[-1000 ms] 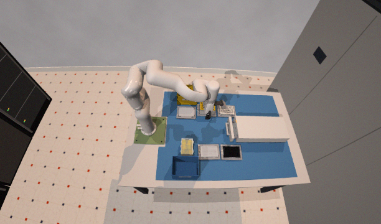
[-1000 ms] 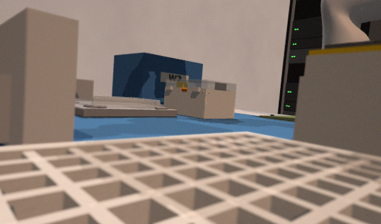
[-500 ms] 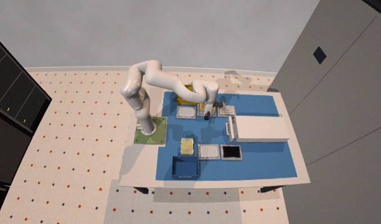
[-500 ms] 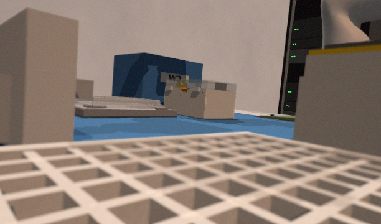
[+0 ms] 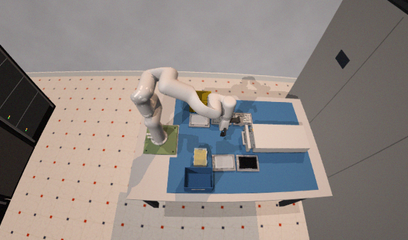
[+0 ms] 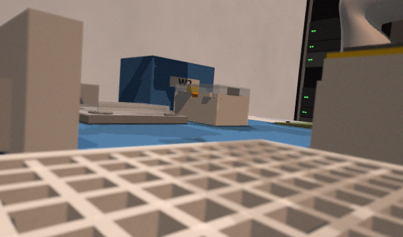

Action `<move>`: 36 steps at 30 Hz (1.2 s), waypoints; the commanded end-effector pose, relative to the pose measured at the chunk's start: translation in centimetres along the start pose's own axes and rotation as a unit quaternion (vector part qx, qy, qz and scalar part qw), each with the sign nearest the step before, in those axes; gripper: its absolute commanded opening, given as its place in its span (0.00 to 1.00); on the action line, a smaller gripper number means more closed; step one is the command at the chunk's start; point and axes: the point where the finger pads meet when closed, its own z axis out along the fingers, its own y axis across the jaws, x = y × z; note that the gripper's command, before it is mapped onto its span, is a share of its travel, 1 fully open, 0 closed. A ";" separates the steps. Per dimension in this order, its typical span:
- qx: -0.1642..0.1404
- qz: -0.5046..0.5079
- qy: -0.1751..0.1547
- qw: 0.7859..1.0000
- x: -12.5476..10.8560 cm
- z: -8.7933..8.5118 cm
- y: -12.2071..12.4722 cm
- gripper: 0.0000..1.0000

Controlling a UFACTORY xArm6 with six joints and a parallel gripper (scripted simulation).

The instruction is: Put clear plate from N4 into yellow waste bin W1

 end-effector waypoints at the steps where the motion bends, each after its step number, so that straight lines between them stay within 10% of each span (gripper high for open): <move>1: 0.000 -0.001 0.003 1.000 0.8 1.2 2.6 1.00; 36: 0.000 -0.001 0.003 1.000 3.4 7.2 14.4 1.00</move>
